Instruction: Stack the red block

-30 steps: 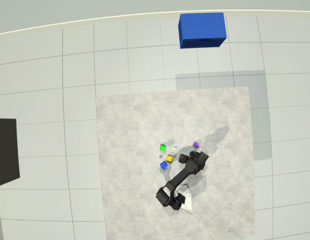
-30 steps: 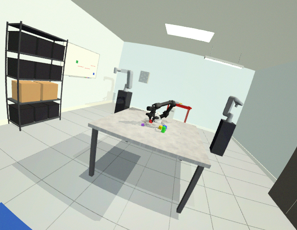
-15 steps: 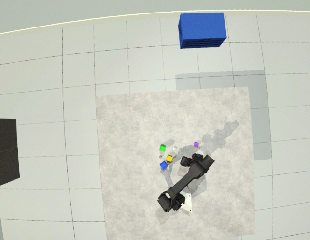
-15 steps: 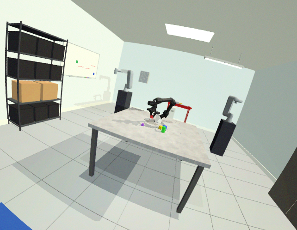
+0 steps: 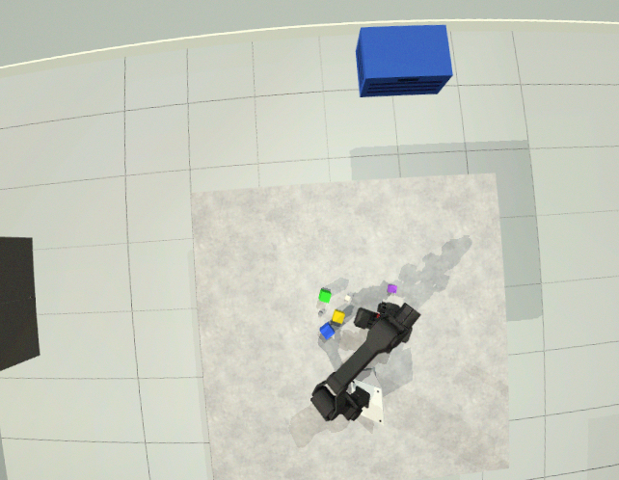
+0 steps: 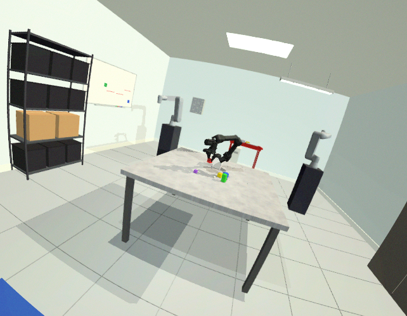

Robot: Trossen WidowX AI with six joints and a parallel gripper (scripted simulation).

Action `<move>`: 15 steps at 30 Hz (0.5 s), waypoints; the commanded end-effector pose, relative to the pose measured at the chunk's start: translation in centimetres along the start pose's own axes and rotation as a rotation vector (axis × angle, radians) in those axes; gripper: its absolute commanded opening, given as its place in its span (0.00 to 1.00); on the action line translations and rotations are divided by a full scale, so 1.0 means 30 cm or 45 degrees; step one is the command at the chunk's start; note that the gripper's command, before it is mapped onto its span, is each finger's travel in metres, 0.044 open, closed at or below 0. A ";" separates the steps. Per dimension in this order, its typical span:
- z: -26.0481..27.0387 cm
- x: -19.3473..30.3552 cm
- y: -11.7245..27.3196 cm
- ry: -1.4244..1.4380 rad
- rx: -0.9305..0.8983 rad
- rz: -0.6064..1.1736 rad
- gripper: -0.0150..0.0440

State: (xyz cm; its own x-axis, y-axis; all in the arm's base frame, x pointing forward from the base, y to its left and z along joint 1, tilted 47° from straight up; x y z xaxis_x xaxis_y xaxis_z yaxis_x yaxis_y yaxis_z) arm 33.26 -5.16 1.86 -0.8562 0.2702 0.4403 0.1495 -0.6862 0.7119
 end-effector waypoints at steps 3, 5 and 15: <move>0.173 0.003 0.018 0.016 0.015 -0.022 0.25; 0.230 0.009 0.021 0.015 0.010 -0.023 0.25; 0.517 0.087 0.024 0.012 -0.024 -0.010 0.25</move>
Point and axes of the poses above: the point midway between the two fingers, 35 mm back from their tips, its own y axis back along the fingers, its own z axis across the jaws, x = y × z, the point moved 2 cm from there along y, back along the fingers, and after that the axes turned 15 degrees about -y, right-handed, at the moved point
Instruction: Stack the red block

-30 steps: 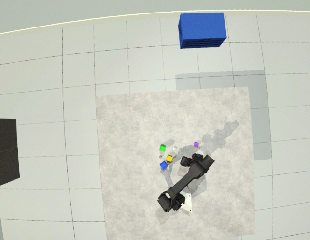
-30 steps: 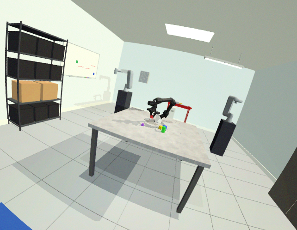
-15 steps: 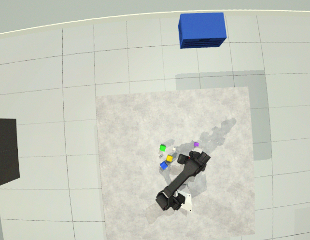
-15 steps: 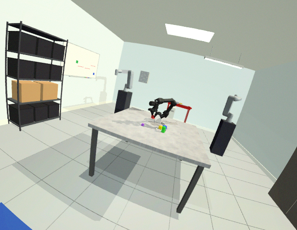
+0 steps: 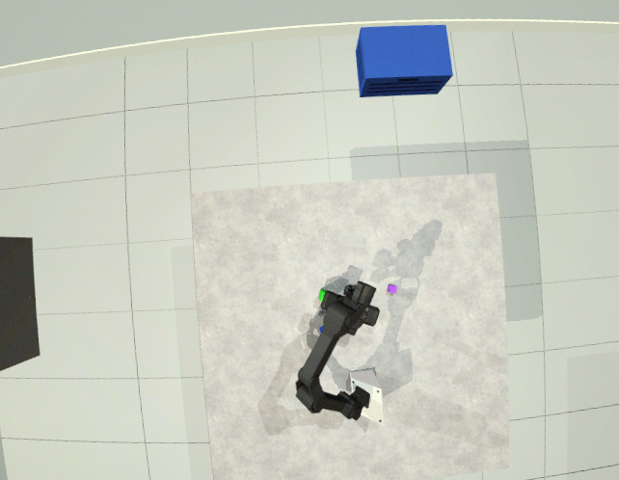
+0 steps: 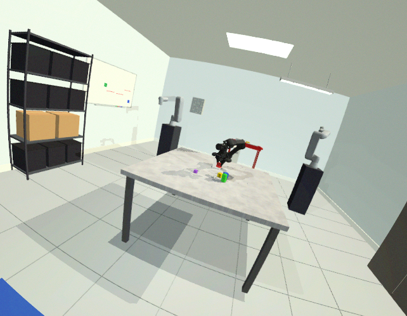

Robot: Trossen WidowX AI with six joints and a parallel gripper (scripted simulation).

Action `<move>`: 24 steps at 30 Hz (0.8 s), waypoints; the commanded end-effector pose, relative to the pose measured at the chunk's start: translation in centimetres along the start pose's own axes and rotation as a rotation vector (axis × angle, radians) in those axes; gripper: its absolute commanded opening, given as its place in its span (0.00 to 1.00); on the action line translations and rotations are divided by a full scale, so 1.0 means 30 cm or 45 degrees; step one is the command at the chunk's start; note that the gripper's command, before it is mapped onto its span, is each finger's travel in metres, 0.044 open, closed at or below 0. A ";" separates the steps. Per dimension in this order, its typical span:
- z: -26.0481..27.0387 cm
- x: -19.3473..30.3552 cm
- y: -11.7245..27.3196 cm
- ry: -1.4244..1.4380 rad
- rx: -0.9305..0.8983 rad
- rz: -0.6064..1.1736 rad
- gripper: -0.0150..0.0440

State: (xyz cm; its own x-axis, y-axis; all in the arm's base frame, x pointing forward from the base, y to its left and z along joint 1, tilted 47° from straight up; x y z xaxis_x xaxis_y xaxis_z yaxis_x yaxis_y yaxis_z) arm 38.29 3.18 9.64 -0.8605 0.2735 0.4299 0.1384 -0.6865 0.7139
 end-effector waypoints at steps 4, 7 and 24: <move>0.210 0.091 0.002 0.005 -0.035 0.017 0.25; 0.226 0.106 0.002 0.005 -0.037 0.020 0.25; 0.231 0.117 -0.097 0.005 -0.038 0.021 0.25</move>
Point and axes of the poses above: the point midway between the two fingers, 35 mm back from their tips, its own y axis back along the fingers, its own z axis across the jaws, x = y × z, the point moved 2 cm from there along y, back along the fingers, and after that the axes turned 15 degrees about -y, right-handed, at the moved point
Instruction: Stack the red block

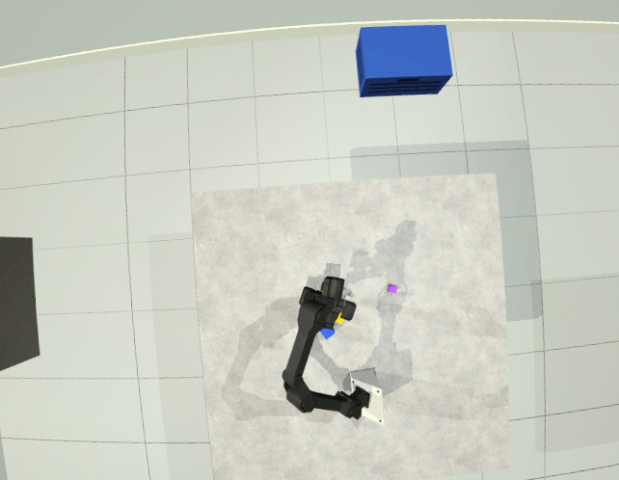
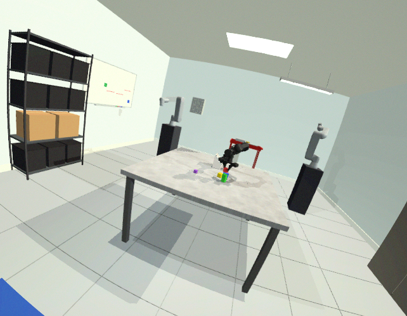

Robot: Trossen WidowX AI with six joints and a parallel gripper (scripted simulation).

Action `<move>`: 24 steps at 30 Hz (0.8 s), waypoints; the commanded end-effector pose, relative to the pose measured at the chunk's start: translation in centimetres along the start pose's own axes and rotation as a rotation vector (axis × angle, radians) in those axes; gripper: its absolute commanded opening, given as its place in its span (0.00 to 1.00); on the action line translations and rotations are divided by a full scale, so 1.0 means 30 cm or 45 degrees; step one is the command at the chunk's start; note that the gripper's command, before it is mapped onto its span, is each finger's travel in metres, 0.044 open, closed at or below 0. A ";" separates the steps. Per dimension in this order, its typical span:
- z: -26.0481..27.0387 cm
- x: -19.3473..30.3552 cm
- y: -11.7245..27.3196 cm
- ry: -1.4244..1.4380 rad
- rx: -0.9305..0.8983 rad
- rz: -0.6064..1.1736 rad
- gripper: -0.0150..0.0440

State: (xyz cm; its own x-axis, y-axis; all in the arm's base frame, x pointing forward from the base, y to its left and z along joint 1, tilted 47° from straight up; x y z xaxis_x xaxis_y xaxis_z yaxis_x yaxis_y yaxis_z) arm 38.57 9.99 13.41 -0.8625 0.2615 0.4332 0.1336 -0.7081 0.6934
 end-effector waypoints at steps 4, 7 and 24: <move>0.003 0.010 -0.075 -0.004 -0.003 0.008 0.25; 0.003 0.010 -0.076 -0.004 -0.003 0.008 0.25; 0.003 0.010 -0.078 -0.004 -0.003 0.008 0.25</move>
Point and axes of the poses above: the point midway between the two fingers, 35 mm back from their tips, its own y axis back along the fingers, its own z axis across the jaws, x = y × z, the point moved 2 cm from there along y, back along the fingers, and after that the axes turned 15 degrees about -y, right-handed, at the moved point
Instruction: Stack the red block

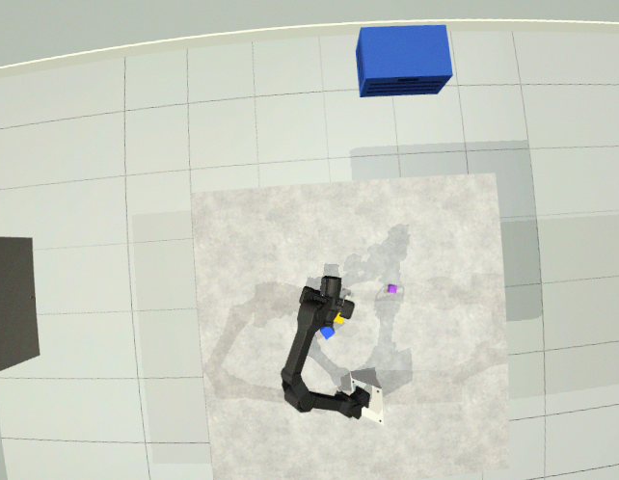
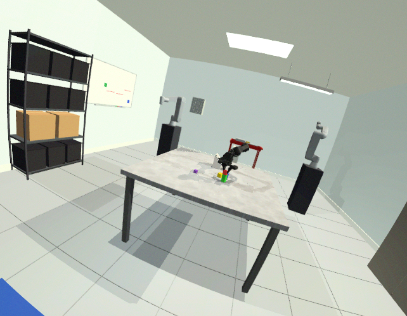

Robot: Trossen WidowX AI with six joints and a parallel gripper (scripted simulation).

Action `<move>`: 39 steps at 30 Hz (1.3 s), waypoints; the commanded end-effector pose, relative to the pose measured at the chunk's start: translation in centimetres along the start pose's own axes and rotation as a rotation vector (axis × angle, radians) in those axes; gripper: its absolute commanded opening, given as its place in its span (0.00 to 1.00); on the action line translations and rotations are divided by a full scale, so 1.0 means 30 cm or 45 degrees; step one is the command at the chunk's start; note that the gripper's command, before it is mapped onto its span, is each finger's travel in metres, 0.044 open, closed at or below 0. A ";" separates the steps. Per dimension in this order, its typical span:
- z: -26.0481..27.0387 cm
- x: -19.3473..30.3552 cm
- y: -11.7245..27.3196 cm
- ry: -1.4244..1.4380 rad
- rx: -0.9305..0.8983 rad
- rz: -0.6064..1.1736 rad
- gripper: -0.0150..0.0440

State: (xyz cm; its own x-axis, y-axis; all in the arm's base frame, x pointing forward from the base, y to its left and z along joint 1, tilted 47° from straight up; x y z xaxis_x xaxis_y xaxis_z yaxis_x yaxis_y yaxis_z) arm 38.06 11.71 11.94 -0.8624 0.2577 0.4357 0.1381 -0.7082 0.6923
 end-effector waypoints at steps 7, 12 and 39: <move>0.002 0.002 0.001 -0.005 -0.005 0.002 0.25; -0.001 0.000 0.000 -0.001 0.000 0.001 0.43; -0.001 0.000 0.000 -0.001 0.000 0.001 1.00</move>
State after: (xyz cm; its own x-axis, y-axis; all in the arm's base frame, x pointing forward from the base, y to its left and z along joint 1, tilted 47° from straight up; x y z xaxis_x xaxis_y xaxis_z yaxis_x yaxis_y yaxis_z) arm 38.05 11.68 11.92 -0.8619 0.2584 0.4362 0.1381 -0.7082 0.6924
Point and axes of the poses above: the point midway between the two fingers, 35 mm back from their tips, its own y axis back along the fingers, its own z axis across the jaws, x = y × z, the point moved 2 cm from there along y, back along the fingers, and after that the axes turned 15 degrees about -y, right-handed, at the moved point
